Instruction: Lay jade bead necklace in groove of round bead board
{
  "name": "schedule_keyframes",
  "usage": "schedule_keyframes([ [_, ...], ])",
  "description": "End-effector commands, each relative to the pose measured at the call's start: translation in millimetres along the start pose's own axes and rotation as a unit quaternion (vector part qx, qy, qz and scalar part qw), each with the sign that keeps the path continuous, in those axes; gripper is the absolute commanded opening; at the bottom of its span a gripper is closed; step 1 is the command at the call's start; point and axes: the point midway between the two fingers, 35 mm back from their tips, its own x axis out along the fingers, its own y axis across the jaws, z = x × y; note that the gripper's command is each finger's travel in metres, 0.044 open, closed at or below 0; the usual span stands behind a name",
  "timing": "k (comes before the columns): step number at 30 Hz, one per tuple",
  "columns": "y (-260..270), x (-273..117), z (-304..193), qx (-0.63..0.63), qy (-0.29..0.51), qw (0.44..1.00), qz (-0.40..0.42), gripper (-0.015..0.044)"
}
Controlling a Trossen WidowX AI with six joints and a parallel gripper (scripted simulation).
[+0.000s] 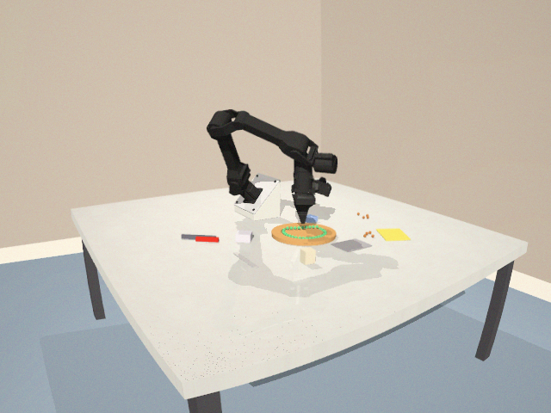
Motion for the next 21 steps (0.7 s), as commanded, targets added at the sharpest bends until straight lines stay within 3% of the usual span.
schedule_keyframes([
  [1,10,-7,29,0.041,0.001,0.999,0.003,0.0120],
  [5,17,-12,49,0.075,0.003,0.997,0.002,0.0120],
  [21,16,-1,50,0.080,-0.002,0.997,0.002,0.0120],
])
